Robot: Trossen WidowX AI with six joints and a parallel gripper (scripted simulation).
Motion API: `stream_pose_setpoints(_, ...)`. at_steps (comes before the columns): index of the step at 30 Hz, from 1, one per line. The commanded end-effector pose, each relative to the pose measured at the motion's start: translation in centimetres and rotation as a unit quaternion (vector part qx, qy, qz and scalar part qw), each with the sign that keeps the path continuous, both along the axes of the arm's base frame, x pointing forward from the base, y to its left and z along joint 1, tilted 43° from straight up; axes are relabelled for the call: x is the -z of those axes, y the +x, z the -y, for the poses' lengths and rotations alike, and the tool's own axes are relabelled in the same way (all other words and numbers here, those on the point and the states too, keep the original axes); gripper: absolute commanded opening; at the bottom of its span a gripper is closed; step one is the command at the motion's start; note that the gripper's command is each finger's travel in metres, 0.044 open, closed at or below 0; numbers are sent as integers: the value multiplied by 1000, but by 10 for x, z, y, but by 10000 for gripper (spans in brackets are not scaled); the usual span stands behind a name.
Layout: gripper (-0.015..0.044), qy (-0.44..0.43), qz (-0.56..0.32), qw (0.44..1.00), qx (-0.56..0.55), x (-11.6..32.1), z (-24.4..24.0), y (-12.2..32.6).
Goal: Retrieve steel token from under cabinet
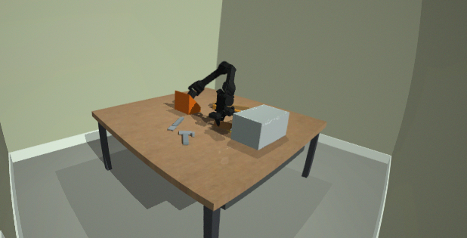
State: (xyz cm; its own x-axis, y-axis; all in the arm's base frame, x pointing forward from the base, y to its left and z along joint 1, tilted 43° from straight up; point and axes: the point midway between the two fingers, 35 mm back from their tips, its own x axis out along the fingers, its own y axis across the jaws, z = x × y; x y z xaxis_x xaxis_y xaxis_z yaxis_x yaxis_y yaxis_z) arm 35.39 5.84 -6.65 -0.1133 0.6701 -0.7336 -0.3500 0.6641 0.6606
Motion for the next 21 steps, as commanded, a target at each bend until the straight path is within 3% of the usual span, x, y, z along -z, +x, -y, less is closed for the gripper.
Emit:
stream_pose_setpoints(1,0,0,-1,1000,-1,2,2,-5)
stream_pose_setpoints(21,0,0,-1,1000,-1,6,9,-26)
